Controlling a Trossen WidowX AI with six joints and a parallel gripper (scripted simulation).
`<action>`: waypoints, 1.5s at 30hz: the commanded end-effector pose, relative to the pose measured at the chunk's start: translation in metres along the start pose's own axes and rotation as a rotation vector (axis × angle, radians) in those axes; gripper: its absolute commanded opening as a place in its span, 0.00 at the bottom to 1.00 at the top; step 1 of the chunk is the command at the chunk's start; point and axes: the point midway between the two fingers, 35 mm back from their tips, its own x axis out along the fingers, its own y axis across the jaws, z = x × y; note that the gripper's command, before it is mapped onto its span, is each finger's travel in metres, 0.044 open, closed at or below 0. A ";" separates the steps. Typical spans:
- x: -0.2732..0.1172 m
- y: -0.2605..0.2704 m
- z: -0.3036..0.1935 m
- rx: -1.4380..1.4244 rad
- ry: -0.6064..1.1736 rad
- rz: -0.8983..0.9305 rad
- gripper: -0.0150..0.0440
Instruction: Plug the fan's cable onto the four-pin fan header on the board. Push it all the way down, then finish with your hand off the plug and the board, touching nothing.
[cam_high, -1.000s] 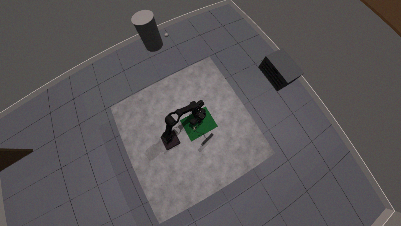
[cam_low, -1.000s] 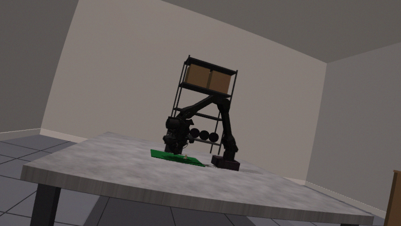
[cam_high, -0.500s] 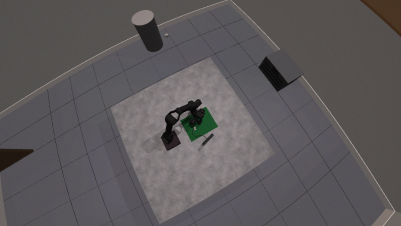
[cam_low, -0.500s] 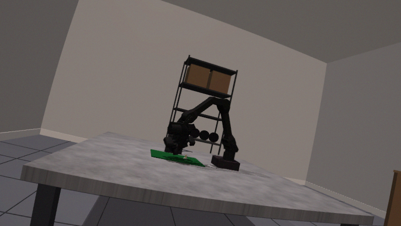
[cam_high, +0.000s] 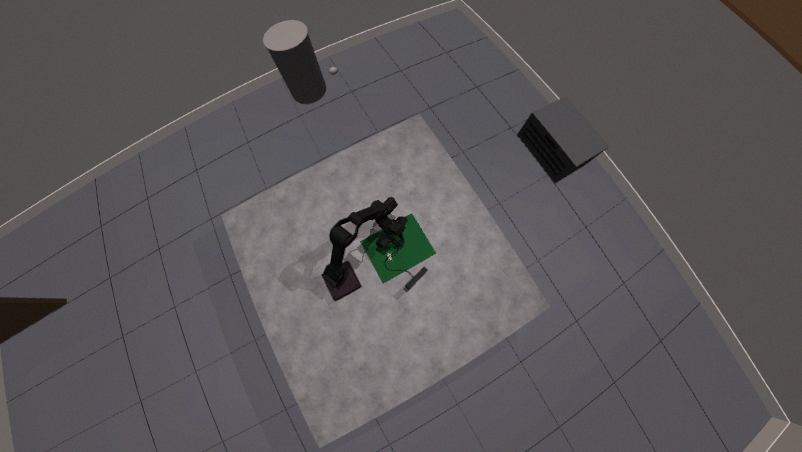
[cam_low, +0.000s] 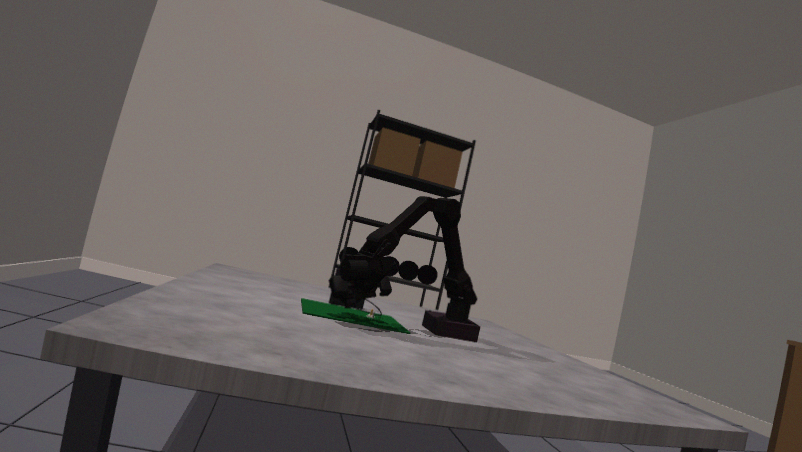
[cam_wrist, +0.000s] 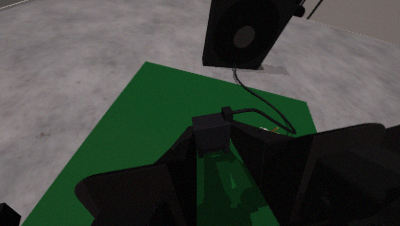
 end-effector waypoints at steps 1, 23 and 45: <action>-0.001 -0.001 -0.001 0.007 -0.052 0.007 0.25; -0.019 0.003 -0.004 0.060 -0.342 0.116 0.25; -0.037 0.005 -0.003 0.089 -0.475 0.201 0.25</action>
